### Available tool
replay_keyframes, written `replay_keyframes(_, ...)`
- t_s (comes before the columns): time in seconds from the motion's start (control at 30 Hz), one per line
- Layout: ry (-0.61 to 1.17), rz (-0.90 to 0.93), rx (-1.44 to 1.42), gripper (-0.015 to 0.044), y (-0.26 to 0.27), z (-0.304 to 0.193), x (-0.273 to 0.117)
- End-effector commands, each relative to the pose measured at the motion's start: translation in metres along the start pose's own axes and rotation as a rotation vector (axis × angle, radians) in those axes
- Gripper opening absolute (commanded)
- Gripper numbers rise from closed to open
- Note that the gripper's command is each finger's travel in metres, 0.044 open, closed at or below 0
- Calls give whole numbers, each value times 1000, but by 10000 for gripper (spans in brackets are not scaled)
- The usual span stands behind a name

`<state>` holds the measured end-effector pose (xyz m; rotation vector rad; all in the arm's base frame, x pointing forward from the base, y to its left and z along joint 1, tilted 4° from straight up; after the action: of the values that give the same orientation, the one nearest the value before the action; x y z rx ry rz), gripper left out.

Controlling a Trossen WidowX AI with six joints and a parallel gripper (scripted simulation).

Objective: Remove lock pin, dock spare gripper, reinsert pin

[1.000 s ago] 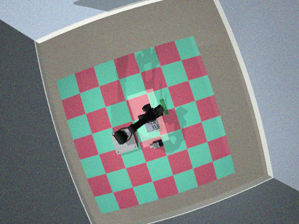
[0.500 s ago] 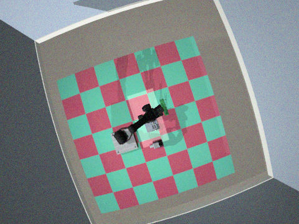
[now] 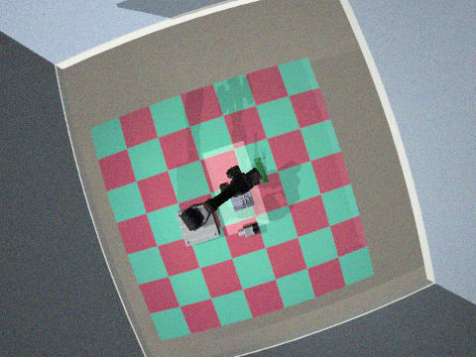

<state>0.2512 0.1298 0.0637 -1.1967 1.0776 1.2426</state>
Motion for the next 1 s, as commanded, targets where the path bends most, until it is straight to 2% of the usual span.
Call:
replay_keyframes(0.0,-50,5,-6,0,0,1,-3)
replay_keyframes(0.97,-83,17,-1,0,1,20,-8)
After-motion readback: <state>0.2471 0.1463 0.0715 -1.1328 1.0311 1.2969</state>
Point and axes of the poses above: the point midway between the two fingers, 35 mm back from their tips, its own x axis out along the fingers, its own y axis across the jaws, z = x × y, the point moved 3 cm from there along -x, back along the fingers, and after that the axes turned 8 degrees about x, right-handed, at the moved point
